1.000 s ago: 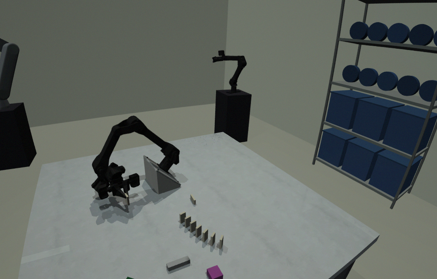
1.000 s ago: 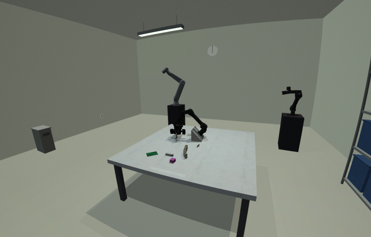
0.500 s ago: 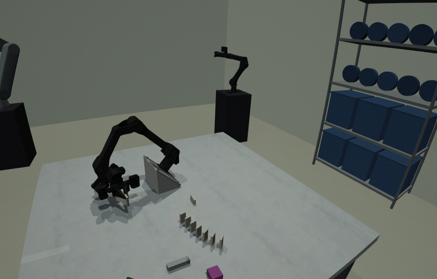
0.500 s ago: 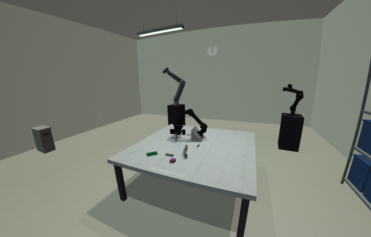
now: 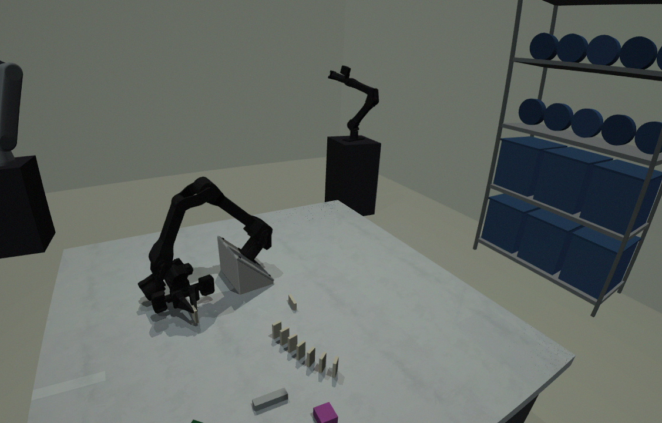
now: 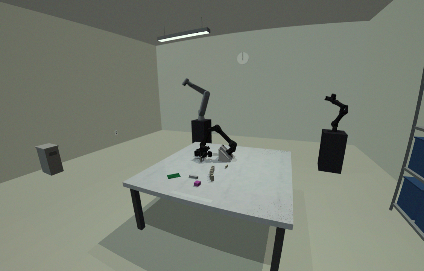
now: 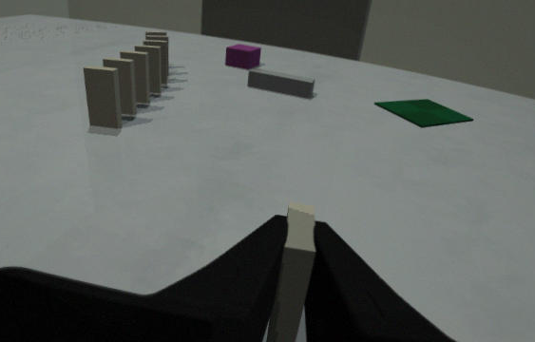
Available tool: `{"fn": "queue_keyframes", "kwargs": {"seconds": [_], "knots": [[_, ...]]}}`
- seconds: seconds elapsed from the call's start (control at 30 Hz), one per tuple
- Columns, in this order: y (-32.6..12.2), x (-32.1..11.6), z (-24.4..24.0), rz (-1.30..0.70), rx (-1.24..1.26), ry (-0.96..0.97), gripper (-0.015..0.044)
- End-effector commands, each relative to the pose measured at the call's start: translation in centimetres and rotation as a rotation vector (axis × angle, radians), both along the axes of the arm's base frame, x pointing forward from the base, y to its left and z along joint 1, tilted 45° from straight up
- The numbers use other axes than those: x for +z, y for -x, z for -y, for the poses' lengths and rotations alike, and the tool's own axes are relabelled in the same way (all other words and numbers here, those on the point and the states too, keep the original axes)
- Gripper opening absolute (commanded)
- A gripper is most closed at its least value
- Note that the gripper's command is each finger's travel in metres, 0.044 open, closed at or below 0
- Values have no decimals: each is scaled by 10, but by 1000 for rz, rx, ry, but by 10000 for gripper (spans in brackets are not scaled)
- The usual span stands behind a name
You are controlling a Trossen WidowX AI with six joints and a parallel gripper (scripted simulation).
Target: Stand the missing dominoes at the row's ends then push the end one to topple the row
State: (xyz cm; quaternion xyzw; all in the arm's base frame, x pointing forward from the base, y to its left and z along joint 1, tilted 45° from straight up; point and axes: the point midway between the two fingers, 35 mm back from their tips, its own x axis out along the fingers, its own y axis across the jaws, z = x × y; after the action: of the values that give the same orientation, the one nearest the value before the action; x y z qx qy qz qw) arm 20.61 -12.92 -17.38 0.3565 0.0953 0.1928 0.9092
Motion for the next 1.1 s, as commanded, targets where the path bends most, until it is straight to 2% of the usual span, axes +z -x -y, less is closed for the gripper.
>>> {"fn": "queue_keyframes", "kwargs": {"seconds": [0.0, 0.37, 0.9, 1.07], "knots": [[0, -4, -7, -3, -2, -9, 20], [0, -4, -7, -3, -2, -9, 20], [-1, -2, -5, -3, -2, -9, 440], [-10, 32, 26, -3, 0, -4, 440]]}}
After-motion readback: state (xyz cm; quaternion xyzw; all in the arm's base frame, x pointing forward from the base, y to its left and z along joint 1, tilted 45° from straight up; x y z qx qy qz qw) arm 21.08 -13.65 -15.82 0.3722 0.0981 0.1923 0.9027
